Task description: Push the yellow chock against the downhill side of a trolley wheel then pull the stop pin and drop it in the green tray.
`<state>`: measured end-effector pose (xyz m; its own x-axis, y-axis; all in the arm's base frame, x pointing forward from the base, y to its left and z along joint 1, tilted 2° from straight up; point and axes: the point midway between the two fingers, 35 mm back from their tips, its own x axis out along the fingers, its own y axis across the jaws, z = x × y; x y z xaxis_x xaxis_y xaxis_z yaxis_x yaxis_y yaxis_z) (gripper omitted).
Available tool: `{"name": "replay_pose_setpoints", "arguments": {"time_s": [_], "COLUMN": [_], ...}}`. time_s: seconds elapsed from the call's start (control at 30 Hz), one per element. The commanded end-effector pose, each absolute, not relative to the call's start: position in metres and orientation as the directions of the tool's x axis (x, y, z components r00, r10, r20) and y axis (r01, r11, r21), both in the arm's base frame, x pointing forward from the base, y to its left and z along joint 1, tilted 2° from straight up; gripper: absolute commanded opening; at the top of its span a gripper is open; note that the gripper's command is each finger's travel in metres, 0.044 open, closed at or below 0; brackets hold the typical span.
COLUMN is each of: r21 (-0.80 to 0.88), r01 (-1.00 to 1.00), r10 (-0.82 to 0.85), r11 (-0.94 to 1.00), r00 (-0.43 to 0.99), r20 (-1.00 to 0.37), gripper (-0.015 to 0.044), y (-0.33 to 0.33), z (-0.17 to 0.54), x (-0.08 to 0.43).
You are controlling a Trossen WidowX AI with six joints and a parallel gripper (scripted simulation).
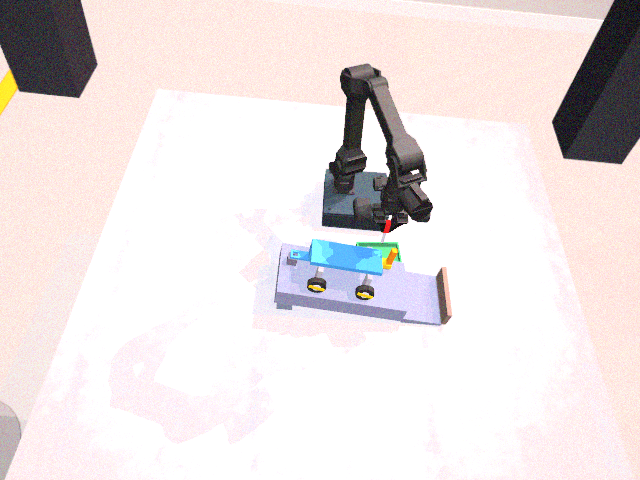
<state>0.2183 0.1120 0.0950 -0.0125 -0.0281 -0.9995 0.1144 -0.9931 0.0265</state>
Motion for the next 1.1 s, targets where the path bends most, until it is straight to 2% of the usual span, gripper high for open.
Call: {"name": "replay_pose_setpoints", "arguments": {"time_s": [0.0,0.17,0.5,1.0,1.07], "r21": [0.019,0.015,-0.145,-0.156,-0.156], "r01": [0.113,0.113,0.108,0.108,0.108], "r10": [-0.019,-0.016,0.142,0.154,0.154], "r11": [-0.993,-0.993,-0.984,-0.982,-0.982], "r00": [-0.006,-0.007,-0.027,-0.028,-0.028], "r20": [-1.000,-1.000,-0.989,-0.988,-0.988], "gripper": [0.0000,0.0000,0.0000,0.0000,0.0053], "y": [0.113,0.113,0.121,0.140,0.139], "z": [0.090,0.088,0.059,0.025,0.025], "x": [0.208,0.207,0.206,0.203,0.203]}}
